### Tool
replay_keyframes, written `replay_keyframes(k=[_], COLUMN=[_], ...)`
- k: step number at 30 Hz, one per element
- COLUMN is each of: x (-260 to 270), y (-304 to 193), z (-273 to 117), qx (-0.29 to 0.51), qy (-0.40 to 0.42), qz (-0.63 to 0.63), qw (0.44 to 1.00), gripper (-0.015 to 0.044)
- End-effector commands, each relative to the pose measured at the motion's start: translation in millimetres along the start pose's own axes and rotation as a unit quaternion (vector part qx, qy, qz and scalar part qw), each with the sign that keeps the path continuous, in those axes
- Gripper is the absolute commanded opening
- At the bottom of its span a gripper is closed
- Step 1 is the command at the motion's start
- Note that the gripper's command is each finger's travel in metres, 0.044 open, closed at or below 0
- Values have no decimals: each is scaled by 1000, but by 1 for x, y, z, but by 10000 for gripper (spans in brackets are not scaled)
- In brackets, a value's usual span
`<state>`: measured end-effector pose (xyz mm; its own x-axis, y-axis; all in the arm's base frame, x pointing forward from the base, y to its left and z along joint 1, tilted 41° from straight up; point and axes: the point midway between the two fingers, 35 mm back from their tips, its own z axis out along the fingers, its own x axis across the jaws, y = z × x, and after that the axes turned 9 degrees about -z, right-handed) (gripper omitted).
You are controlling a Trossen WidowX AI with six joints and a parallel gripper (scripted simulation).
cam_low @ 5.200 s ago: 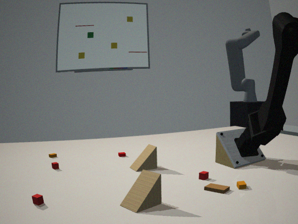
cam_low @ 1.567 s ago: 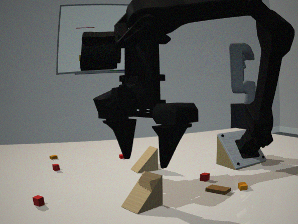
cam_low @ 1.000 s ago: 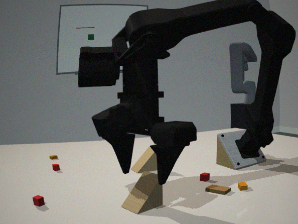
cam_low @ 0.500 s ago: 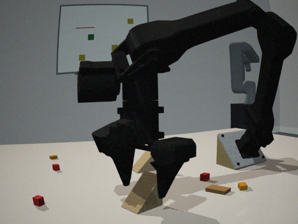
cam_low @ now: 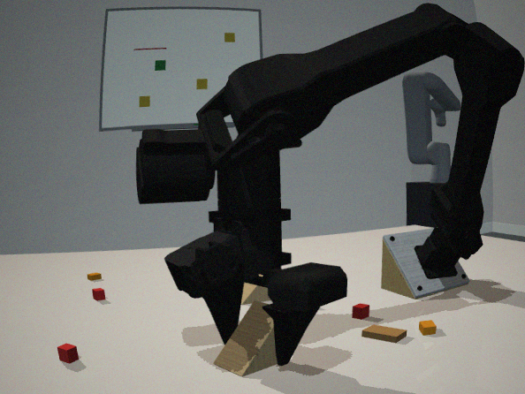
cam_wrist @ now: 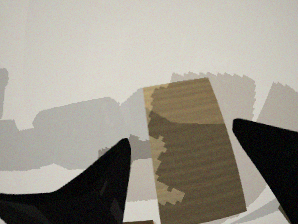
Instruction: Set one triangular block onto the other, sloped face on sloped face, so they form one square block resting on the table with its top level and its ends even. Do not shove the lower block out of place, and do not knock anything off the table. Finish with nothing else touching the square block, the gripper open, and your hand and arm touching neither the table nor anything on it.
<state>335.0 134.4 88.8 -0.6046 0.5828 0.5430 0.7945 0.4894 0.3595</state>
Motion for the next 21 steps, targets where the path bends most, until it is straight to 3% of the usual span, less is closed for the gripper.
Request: replay_keyframes(k=[1,5,12,18,21], x=[0,0,0,0,0], y=[-2,-2,-2,-2,-1], z=[3,3,3,-3,-17], qx=[2,2,2,2,2], qy=[3,3,3,3,2], qz=[5,5,5,5,3], qw=[1000,1000,1000,1000,1000], gripper=[309,204,157,0,0])
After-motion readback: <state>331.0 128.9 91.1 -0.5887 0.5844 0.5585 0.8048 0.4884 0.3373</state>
